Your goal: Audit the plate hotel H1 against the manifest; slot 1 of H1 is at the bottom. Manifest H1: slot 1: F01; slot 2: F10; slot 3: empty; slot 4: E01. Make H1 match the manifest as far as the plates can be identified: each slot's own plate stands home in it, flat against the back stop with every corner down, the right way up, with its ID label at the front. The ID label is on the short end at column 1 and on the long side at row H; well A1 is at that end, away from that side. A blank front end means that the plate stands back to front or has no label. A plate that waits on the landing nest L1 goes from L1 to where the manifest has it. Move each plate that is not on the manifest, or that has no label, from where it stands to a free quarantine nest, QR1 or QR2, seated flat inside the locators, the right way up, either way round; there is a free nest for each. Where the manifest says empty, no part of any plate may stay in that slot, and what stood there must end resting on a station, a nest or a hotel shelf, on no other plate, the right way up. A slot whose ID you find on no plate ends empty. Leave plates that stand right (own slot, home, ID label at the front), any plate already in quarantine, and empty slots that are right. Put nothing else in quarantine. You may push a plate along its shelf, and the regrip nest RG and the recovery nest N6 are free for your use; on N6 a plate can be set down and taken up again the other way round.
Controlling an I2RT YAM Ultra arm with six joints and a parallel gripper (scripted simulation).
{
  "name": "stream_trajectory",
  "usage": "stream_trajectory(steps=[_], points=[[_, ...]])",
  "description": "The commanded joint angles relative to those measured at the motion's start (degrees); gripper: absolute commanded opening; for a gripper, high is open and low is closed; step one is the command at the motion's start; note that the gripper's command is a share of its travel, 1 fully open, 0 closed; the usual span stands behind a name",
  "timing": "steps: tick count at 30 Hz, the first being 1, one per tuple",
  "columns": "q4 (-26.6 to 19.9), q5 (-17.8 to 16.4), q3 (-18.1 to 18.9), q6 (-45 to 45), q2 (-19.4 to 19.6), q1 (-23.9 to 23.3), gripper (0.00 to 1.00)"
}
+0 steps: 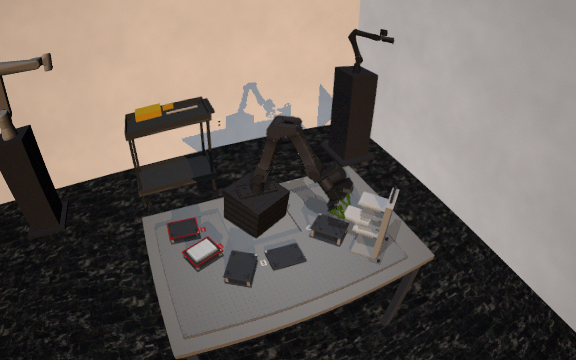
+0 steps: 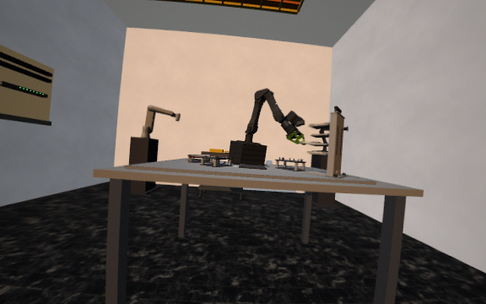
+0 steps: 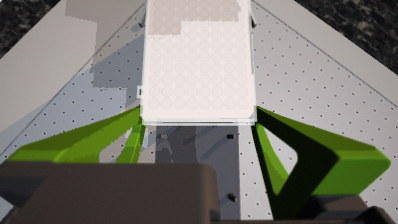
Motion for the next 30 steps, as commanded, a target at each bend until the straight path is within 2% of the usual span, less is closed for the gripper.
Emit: stream_trajectory(steps=[1, 30], points=[[1.6, 0.0, 0.8, -0.1, -0.3, 0.0, 0.86], [2.3, -0.1, 1.5, -0.2, 1.0, -0.2, 0.86]])
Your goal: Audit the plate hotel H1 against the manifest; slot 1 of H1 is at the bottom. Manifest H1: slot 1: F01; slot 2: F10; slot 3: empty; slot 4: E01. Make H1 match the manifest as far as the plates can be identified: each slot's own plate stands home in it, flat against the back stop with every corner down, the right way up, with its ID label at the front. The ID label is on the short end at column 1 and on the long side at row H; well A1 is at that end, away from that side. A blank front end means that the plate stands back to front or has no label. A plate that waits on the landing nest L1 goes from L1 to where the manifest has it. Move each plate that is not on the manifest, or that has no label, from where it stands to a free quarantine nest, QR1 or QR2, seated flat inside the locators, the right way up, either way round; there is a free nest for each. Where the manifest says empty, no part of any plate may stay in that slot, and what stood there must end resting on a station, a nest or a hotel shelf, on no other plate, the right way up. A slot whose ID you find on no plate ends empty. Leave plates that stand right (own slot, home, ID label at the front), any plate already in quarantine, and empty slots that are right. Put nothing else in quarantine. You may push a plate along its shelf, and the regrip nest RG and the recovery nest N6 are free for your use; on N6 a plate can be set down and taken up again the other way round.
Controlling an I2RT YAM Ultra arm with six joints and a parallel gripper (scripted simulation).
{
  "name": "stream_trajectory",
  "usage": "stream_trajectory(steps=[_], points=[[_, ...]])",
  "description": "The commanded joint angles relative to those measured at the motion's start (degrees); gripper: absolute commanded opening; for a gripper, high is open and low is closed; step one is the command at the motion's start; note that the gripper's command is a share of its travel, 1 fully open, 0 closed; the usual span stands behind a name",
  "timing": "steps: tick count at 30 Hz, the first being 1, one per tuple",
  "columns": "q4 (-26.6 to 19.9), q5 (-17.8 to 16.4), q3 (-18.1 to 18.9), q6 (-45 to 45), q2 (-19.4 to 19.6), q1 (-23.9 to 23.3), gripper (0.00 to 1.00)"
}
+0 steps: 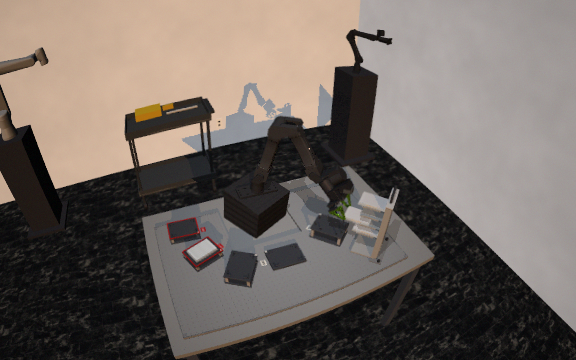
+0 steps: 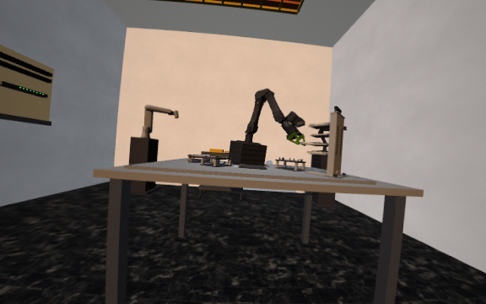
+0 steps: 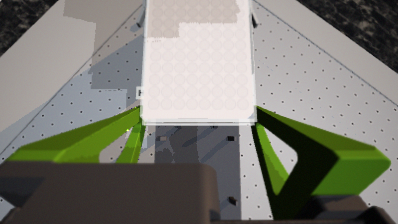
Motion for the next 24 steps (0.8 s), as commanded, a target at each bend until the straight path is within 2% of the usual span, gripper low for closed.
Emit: stream_trajectory(steps=[1, 24], points=[[1.5, 0.0, 1.2, -0.1, -0.1, -0.1, 0.86], [2.3, -0.4, 3.8, -0.4, 3.2, -0.5, 0.86]])
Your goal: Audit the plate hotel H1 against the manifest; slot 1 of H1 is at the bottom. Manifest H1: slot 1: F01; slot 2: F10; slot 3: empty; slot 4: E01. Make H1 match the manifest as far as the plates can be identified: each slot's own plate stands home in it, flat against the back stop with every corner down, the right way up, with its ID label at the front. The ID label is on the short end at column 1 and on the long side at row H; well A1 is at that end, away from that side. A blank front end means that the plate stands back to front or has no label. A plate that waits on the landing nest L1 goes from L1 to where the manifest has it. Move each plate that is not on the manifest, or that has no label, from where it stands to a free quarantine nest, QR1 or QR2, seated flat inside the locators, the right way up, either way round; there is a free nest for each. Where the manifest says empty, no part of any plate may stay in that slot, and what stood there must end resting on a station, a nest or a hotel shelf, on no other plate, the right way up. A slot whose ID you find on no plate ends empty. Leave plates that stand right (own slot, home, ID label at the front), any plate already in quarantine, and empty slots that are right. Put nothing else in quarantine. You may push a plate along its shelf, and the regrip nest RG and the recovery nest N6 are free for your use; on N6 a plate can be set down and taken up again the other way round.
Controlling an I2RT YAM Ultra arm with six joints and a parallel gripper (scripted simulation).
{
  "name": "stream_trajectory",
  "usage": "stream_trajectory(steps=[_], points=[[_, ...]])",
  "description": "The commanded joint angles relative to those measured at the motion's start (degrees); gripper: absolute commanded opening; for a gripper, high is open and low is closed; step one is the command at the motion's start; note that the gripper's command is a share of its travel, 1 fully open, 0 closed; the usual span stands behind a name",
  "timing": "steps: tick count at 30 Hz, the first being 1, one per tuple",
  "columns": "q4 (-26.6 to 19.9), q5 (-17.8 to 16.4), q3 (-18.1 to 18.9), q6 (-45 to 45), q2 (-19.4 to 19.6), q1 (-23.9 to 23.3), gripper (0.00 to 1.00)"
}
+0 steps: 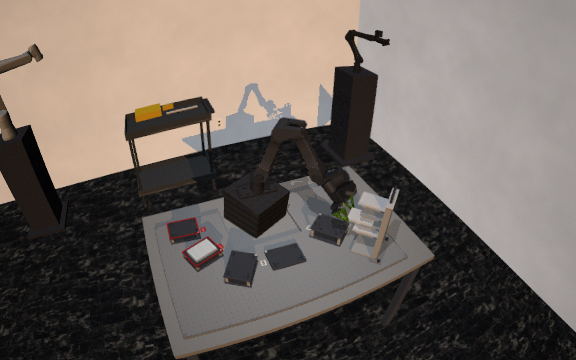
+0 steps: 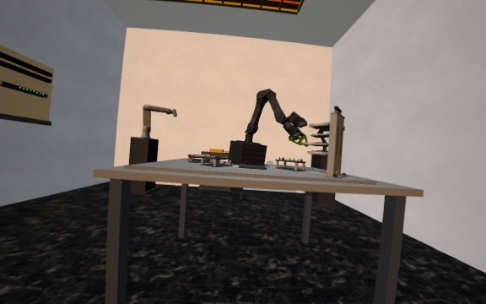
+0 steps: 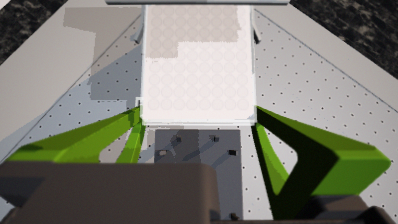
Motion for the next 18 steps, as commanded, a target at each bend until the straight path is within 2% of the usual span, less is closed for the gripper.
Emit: stream_trajectory(steps=[1, 18], points=[[0.5, -0.1, 1.1, -0.1, -0.1, 0.0, 0.86], [0.7, -0.2, 2.3, -0.3, 1.3, -0.2, 0.86]])
